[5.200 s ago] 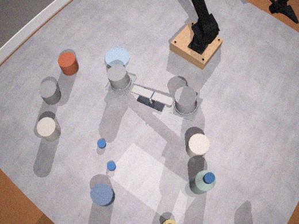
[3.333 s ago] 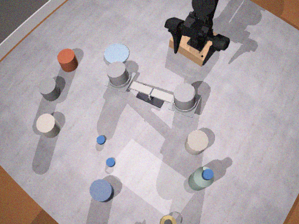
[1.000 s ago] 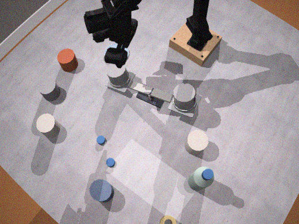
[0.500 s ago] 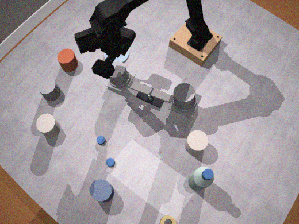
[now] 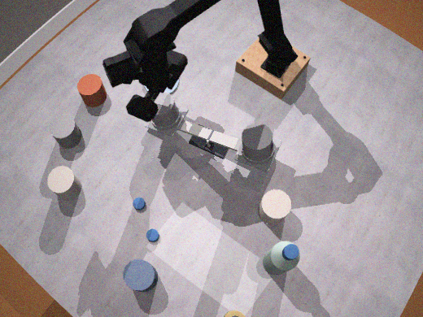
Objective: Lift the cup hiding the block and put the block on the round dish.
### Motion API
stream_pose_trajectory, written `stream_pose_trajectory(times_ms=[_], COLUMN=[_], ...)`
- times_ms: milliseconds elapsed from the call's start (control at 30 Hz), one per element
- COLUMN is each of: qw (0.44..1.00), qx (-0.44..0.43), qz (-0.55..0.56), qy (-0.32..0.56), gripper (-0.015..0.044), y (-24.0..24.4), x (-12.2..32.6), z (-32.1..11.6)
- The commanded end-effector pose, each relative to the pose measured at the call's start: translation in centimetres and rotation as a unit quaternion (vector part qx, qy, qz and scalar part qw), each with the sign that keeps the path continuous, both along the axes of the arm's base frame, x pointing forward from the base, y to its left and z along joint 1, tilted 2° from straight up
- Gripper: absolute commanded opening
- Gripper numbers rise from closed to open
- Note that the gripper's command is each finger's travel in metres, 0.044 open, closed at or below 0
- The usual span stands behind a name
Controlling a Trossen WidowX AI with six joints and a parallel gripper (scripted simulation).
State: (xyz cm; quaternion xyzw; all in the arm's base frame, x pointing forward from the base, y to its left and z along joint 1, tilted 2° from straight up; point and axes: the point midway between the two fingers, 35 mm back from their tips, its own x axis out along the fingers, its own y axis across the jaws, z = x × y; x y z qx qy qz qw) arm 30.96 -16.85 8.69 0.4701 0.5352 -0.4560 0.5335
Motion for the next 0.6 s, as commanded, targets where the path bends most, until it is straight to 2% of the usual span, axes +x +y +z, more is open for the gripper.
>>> stream_pose_trajectory(times_ms=[0,567], qw=[1.000,1.000], qx=[-0.001,-0.001], qz=[-0.002,-0.002], qy=[0.002,0.002], gripper=[0.0440,0.0440], y=[0.0,0.0], x=[0.0,0.0], z=[-0.8,-3.5])
